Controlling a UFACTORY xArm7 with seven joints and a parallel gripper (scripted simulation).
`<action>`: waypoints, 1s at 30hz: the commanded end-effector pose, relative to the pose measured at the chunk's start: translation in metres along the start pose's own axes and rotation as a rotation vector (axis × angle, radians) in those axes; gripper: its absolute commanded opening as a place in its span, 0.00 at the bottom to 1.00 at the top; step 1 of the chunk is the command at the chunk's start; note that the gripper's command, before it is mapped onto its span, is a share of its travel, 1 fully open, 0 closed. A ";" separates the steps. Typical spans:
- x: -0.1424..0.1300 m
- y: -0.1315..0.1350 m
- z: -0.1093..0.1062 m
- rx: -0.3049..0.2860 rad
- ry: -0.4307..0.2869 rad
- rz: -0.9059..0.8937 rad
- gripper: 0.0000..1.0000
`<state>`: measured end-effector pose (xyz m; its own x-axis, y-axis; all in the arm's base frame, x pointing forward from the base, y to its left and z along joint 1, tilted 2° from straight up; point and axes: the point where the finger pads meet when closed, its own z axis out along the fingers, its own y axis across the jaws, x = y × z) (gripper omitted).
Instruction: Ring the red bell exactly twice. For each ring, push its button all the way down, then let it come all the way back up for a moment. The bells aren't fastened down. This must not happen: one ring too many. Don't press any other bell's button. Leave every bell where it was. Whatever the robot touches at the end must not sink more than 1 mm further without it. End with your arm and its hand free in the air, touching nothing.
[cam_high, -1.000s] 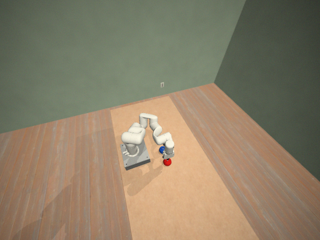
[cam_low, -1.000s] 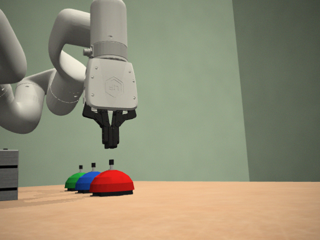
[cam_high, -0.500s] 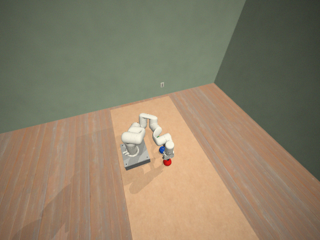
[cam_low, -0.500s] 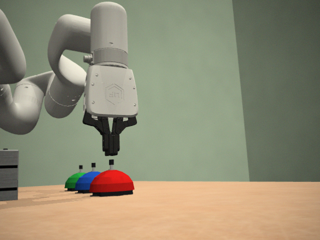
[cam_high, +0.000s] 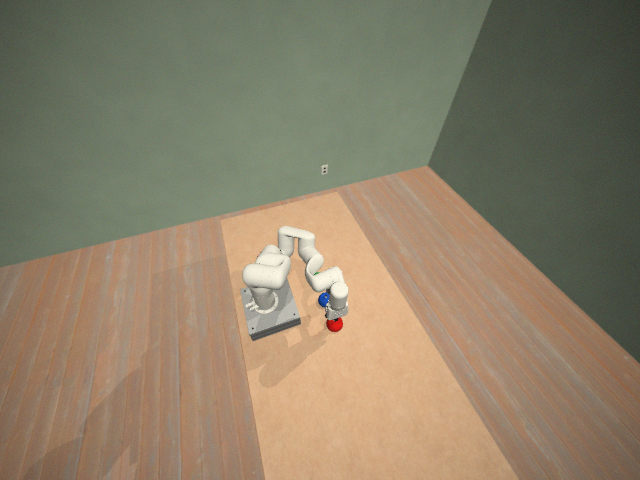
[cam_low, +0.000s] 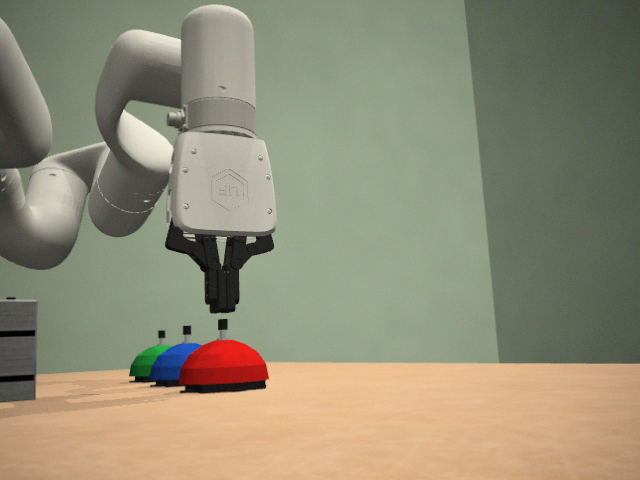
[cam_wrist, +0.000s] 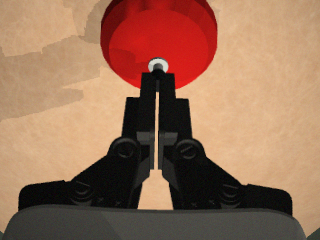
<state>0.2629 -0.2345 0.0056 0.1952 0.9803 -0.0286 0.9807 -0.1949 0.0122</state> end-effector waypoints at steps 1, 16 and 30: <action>0.000 0.001 -0.001 -0.002 -0.002 0.000 0.00; 0.000 0.001 0.008 -0.002 -0.002 0.000 0.00; 0.000 0.001 0.010 -0.002 -0.002 0.000 0.00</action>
